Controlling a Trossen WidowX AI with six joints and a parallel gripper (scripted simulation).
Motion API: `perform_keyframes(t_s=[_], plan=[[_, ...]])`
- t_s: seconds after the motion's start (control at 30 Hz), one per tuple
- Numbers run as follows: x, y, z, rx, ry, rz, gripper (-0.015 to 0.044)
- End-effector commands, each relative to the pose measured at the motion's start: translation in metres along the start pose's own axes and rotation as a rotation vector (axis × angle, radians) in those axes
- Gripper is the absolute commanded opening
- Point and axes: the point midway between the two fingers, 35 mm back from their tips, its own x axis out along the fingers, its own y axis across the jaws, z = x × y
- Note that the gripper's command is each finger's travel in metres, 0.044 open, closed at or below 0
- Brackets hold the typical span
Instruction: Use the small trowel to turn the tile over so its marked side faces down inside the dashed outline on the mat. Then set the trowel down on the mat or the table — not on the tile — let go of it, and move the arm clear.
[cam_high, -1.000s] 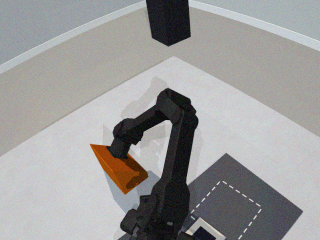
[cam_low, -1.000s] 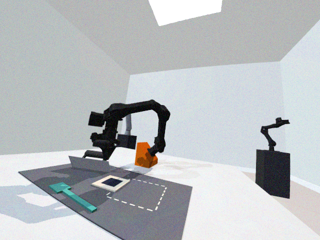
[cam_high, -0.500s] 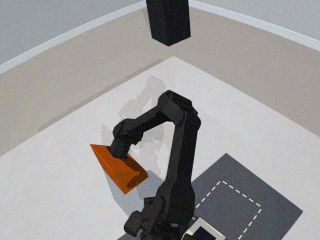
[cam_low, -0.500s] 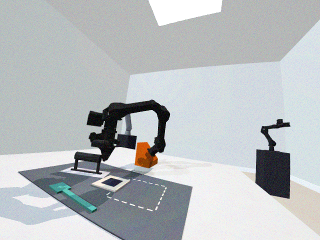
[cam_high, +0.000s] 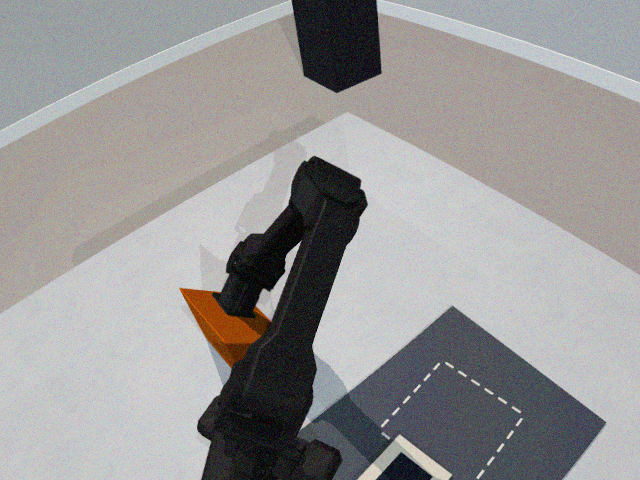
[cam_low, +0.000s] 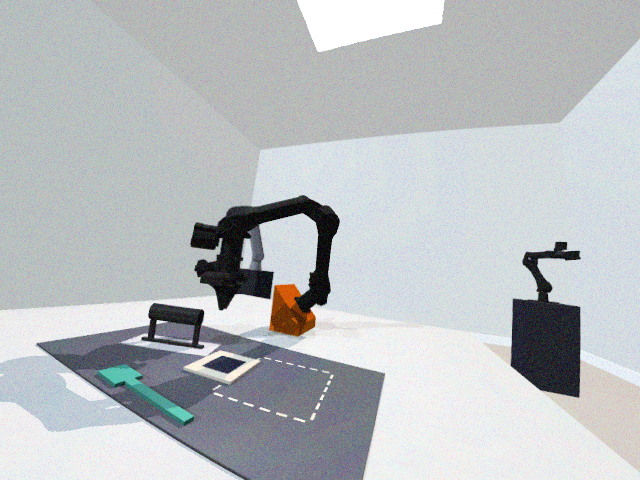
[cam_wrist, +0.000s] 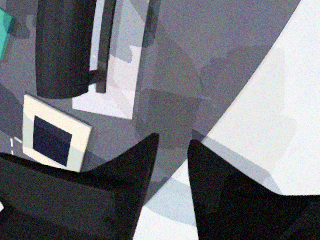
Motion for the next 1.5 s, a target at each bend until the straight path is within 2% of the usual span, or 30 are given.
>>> perform_keyframes(t_s=[0.0, 0.47, 0.6, 1.03, 1.17, 1.47], plan=[[-0.0012, -0.0134, -0.003, -0.005, 0.002, -0.002, 0.01], [-0.0014, -0.0108, -0.0014, 0.003, 0.003, 0.001, 0.01], [-0.0014, -0.0108, -0.0014, 0.003, 0.003, 0.001, 0.0], [-0.0014, -0.0108, -0.0014, 0.003, 0.003, 0.001, 0.0], [-0.0014, -0.0108, -0.0014, 0.003, 0.003, 0.001, 0.01], [-0.0014, -0.0107, -0.0014, 0.003, 0.003, 0.001, 0.01]])
